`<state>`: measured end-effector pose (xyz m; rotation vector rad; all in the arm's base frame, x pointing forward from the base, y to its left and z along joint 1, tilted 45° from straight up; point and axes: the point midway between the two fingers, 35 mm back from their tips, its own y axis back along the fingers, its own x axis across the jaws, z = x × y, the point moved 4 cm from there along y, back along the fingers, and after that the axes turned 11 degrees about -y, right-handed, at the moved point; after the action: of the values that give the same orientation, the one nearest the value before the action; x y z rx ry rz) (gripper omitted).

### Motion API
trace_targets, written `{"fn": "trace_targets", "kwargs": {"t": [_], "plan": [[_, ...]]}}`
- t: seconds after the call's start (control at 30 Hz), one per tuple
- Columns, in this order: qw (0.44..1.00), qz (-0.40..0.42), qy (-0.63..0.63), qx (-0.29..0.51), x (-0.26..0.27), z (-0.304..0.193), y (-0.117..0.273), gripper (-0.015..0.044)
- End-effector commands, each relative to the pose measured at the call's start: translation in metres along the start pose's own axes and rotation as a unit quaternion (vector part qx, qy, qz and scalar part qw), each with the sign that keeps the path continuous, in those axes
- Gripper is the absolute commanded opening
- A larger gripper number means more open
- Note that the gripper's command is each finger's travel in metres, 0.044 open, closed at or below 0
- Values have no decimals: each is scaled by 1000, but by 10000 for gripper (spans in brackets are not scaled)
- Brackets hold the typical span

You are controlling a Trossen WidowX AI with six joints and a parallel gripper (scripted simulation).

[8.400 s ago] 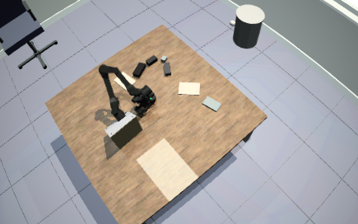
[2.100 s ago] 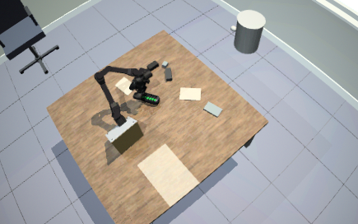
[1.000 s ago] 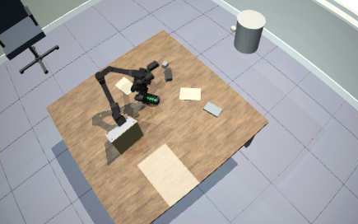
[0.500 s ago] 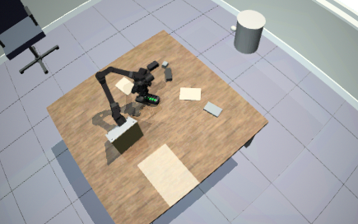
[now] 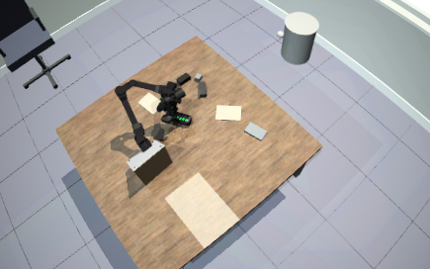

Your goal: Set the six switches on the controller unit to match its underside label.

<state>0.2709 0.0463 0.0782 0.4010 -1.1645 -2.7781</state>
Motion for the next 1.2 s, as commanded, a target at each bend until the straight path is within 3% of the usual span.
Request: {"fn": "trace_targets", "kwargs": {"t": [0.0,0.2,0.43,1.17], "plan": [[1000,-12,6,6,-4,0,30,0],[1000,-12,6,6,-4,-2,30,0],[1000,-12,6,7,-12,-40,31,0],[1000,-12,6,7,-13,-40,3,0]]}}
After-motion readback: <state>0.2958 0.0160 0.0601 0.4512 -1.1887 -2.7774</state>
